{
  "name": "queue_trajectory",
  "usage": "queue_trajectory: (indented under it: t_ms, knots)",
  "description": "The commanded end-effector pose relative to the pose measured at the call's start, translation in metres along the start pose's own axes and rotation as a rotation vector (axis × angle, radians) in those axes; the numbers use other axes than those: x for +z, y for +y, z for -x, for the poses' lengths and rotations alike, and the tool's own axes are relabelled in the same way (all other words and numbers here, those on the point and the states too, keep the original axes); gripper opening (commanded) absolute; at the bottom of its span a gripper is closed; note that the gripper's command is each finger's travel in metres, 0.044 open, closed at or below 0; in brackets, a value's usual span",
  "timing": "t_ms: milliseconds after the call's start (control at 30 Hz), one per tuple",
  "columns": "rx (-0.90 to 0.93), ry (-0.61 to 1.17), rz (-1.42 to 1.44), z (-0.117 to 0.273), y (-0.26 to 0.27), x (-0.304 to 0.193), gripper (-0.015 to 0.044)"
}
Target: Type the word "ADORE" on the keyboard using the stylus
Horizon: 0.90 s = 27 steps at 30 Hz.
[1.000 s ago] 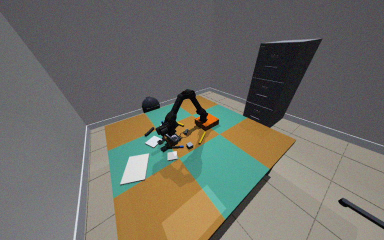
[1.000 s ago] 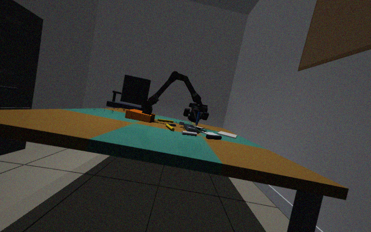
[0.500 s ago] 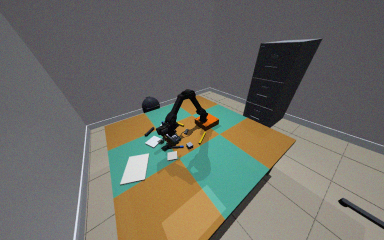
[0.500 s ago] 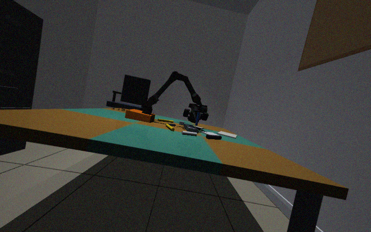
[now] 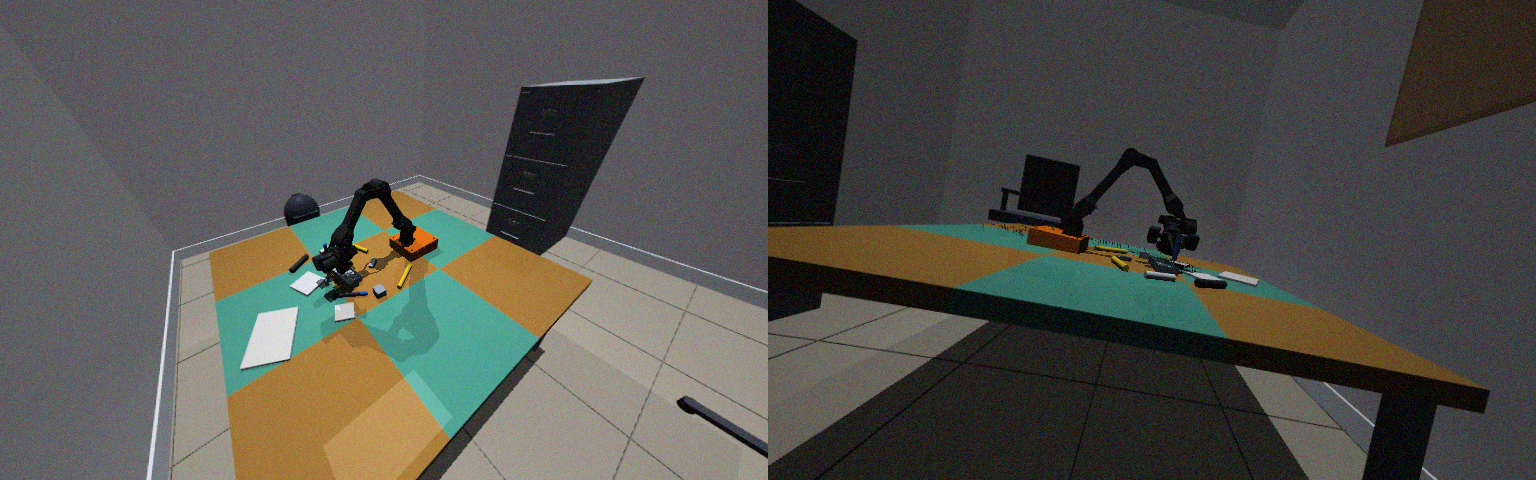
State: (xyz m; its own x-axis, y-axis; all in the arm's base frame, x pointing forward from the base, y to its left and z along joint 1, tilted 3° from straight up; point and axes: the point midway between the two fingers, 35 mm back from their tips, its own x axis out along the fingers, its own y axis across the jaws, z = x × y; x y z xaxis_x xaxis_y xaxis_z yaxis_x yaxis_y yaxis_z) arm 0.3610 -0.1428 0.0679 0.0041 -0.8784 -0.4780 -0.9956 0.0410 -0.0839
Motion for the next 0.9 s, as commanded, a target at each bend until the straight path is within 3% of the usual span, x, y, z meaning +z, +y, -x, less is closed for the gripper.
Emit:
queue_trajectory:
  t_ms: [0, 867]
  knots:
    - [0.002, 0.005, 0.007, -0.0021, 0.0003, 0.0026, 0.0081]
    - [0.002, 0.005, 0.007, -0.0031, 0.0003, 0.0043, 0.0081]
